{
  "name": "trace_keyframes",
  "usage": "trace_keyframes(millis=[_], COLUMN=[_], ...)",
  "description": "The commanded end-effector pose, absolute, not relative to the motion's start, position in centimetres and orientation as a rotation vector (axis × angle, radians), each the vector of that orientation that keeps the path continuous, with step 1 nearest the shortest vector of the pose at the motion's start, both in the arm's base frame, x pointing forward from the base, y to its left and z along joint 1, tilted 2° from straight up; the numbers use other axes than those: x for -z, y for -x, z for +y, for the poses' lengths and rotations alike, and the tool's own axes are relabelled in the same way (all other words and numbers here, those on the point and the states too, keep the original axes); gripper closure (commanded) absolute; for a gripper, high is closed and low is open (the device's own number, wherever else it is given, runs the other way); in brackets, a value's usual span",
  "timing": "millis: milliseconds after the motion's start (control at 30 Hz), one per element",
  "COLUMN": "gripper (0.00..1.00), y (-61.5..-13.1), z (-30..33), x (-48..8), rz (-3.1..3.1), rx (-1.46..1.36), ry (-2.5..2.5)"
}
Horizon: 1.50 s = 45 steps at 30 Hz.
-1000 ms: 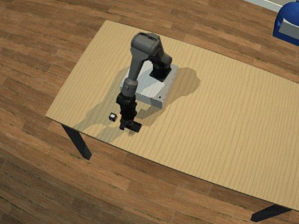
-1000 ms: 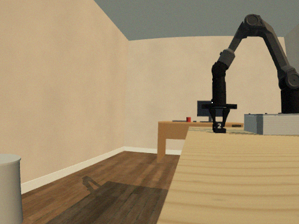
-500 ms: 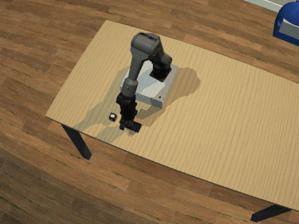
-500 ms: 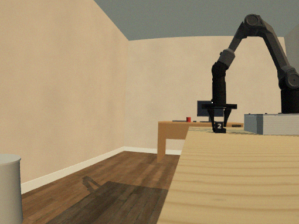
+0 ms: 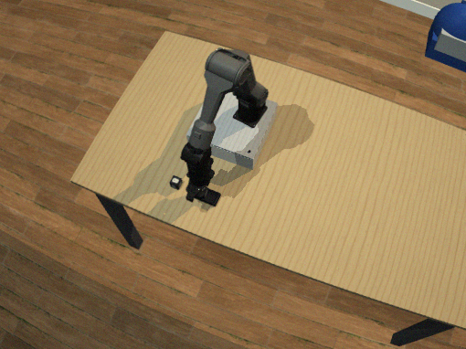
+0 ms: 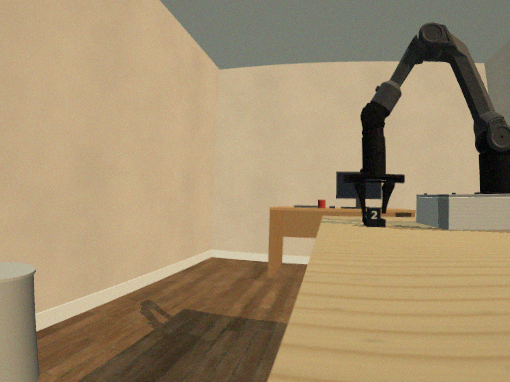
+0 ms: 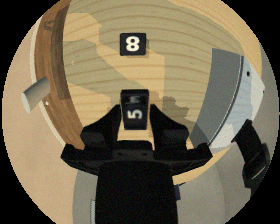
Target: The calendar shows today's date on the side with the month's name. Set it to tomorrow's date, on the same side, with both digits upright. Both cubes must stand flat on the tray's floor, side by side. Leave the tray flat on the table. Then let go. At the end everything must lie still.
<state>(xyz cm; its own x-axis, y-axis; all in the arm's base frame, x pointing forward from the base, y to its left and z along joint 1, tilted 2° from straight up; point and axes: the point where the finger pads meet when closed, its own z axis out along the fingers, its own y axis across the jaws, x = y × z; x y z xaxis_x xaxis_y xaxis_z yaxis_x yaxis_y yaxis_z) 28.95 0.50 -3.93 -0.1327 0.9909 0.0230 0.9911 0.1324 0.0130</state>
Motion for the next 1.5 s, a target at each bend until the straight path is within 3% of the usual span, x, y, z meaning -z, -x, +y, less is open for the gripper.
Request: trace_keyframes(millis=[0, 533, 833, 867, 1467], gripper=[0.41, 0.41, 0.41, 0.00, 0.00], y=[-29.1, -29.0, -28.9, -28.9, -28.9], z=[0.5, 0.3, 0.3, 0.3, 0.3], x=[3.0, -3.7, -4.3, -4.3, -4.3], rz=[-2.361, -2.361, -2.359, -2.359, -2.359], rx=[0.045, 0.045, 0.041, 0.041, 0.041], ry=[2.067, 2.067, 2.065, 2.065, 2.065])
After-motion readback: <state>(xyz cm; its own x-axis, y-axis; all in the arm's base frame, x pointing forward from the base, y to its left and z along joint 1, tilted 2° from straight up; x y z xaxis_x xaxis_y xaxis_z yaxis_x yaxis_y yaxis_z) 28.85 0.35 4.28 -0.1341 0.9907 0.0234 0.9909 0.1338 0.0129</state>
